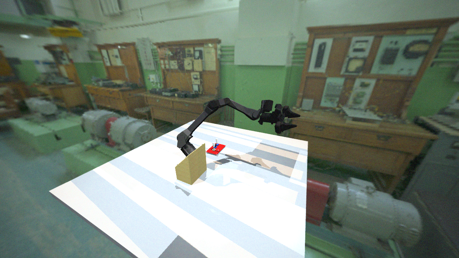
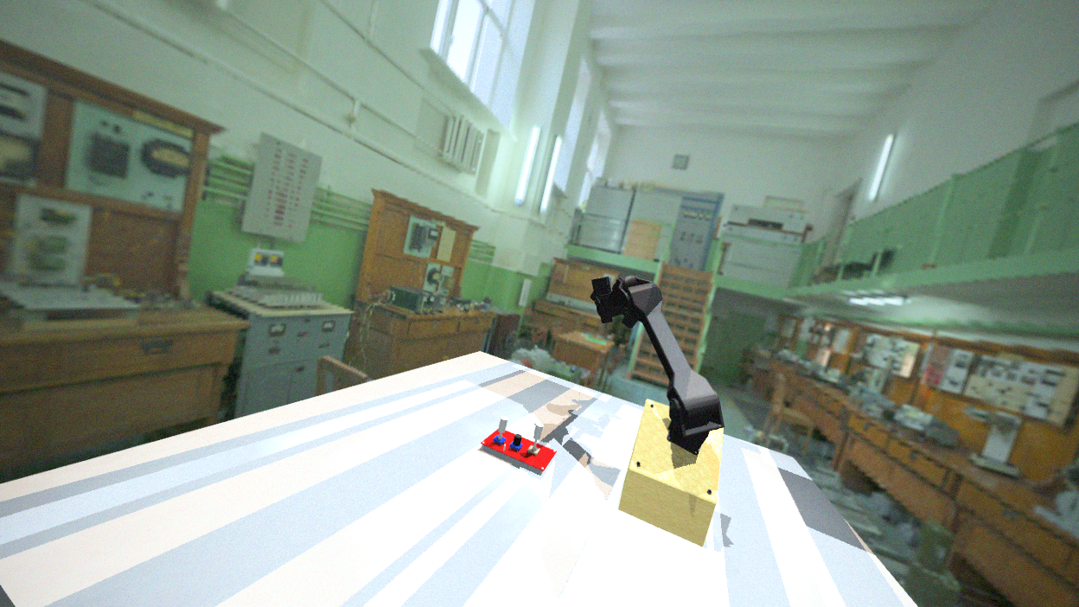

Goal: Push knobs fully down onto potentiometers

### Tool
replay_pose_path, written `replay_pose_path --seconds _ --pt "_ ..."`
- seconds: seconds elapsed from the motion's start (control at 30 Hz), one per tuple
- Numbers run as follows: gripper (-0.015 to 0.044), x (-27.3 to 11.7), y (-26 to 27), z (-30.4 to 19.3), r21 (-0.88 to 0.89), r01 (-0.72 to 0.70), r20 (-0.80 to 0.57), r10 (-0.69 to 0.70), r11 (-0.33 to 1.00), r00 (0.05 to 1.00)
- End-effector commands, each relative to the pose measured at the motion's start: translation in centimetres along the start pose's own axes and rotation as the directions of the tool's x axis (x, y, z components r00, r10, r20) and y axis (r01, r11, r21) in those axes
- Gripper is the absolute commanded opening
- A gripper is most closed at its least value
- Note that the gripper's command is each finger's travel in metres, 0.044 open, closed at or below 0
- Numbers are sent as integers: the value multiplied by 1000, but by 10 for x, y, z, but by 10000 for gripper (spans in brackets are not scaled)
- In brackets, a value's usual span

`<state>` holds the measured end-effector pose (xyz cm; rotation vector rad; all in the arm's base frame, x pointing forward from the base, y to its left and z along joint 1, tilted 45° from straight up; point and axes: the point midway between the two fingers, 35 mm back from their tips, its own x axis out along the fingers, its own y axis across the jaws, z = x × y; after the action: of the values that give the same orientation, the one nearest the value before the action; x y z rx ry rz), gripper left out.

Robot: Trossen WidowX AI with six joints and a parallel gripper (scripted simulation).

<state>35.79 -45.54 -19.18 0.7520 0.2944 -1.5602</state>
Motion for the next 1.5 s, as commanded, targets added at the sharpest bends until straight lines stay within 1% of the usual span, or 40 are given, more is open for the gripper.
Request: replay_pose_path --seconds 0.0,0.23,0.47,0.73,0.97,1.23,1.47 --pt "374 -1 1 -1 -5 -1 -3 1 1000 1000" --pt "190 -29 22 -21 -174 -72 -127 50 982 991" --pt "6 -65 41 -45 -342 -178 -267 87 923 960" --pt "0 -112 55 -72 -491 -326 -425 105 808 899" --pt "0 -157 60 -94 -574 -467 -556 99 673 825" --pt "0 -214 58 -117 -604 -627 -691 68 492 719" --pt "0 -267 49 -134 -572 -755 -793 20 321 609"
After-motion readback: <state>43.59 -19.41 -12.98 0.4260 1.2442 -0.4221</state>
